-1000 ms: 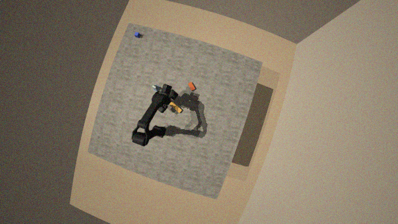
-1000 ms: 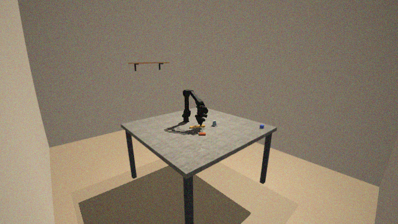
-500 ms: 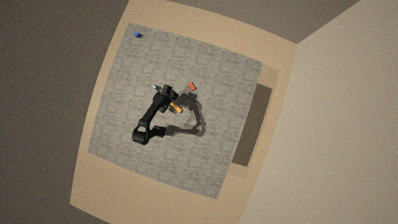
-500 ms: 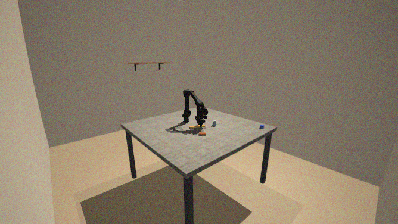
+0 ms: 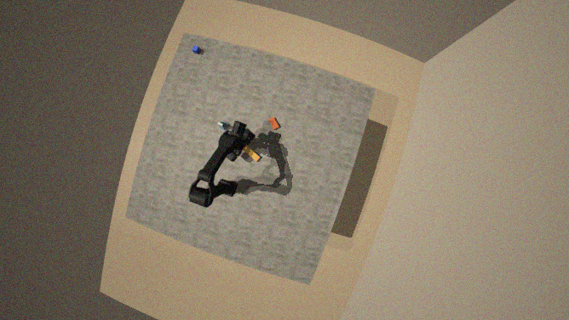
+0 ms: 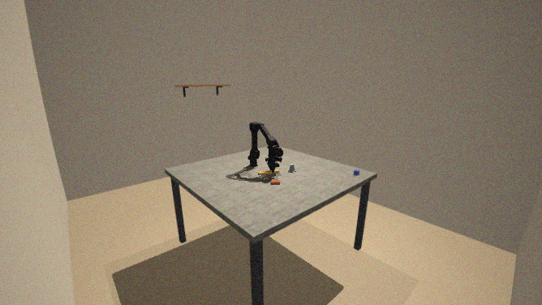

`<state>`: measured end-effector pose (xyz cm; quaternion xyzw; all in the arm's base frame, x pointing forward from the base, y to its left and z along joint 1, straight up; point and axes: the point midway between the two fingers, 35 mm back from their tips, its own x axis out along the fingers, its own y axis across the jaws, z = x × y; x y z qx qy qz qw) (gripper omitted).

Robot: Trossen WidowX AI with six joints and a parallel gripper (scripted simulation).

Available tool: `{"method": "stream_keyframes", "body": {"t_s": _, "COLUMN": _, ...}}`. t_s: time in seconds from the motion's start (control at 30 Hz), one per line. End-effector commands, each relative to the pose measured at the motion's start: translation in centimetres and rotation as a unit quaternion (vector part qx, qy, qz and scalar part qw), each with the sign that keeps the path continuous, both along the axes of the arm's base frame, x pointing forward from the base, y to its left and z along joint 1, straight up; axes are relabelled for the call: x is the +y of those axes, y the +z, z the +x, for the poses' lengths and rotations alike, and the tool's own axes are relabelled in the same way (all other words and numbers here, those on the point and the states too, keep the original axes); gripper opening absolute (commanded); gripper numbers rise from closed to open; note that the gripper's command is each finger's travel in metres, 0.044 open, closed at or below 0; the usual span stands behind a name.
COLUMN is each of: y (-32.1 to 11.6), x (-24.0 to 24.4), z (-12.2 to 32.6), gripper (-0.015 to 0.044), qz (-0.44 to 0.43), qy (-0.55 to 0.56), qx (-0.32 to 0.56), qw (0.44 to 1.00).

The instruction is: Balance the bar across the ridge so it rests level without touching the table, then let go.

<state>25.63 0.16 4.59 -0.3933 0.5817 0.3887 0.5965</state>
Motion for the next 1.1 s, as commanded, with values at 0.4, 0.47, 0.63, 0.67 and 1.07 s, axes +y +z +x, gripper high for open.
{"method": "stream_keyframes", "body": {"t_s": 0.4, "y": 1.3, "x": 0.0, "z": 0.2, "gripper": 0.0, "qz": 0.0, "qy": -0.001, "qx": 0.0, "qw": 1.0}}
{"method": "stream_keyframes", "body": {"t_s": 0.47, "y": 1.8, "x": 0.0, "z": 0.3, "gripper": 0.0, "qz": 0.0, "qy": -0.001, "qx": 0.0, "qw": 1.0}}
{"method": "stream_keyframes", "body": {"t_s": 0.63, "y": 3.1, "x": 0.0, "z": 0.4, "gripper": 0.0, "qz": -0.001, "qy": -0.001, "qx": 0.0, "qw": 1.0}}
{"method": "stream_keyframes", "body": {"t_s": 0.67, "y": 3.3, "x": 0.0, "z": 0.5, "gripper": 0.0, "qz": -0.001, "qy": -0.001, "qx": 0.0, "qw": 1.0}}
{"method": "stream_keyframes", "body": {"t_s": 1.07, "y": 6.4, "x": -0.1, "z": 0.5, "gripper": 0.0, "qz": -0.002, "qy": -0.002, "qx": 0.0, "qw": 1.0}}
